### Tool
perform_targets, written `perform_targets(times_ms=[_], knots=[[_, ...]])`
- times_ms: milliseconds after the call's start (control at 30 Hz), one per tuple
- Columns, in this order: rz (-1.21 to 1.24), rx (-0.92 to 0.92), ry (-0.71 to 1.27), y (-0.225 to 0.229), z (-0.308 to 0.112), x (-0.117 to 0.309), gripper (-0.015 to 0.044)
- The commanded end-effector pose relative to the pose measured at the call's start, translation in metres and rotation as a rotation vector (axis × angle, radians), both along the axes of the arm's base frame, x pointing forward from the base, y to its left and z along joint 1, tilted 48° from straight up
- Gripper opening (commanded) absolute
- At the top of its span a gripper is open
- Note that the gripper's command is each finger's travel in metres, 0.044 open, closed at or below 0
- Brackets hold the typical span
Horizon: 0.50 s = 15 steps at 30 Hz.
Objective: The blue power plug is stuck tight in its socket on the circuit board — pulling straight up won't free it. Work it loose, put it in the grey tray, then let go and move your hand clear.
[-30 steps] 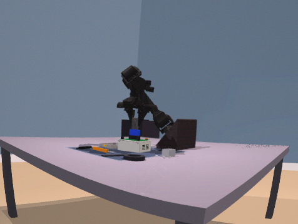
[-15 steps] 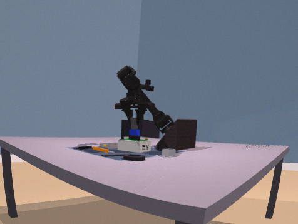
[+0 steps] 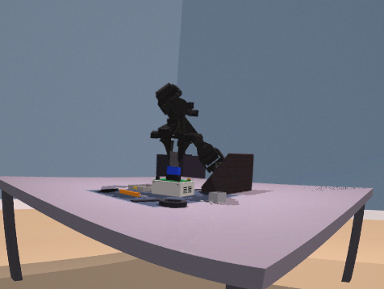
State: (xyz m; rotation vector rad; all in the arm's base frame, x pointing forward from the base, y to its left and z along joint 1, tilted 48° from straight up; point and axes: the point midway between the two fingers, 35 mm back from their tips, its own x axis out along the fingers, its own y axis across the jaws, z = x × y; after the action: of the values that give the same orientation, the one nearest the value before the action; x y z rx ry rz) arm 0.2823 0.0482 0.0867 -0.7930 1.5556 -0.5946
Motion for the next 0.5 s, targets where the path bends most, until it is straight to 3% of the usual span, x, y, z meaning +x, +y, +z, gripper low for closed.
perform_targets(times_ms=[0,200,467], knots=[[0.009,0.126,-0.014,0.003,0.015,0.002,0.0000],[0.001,0.181,-0.009,0.000,0.020,0.003,0.0000],[0.018,0.051,-0.019,0.010,0.014,0.001,0.0000]])
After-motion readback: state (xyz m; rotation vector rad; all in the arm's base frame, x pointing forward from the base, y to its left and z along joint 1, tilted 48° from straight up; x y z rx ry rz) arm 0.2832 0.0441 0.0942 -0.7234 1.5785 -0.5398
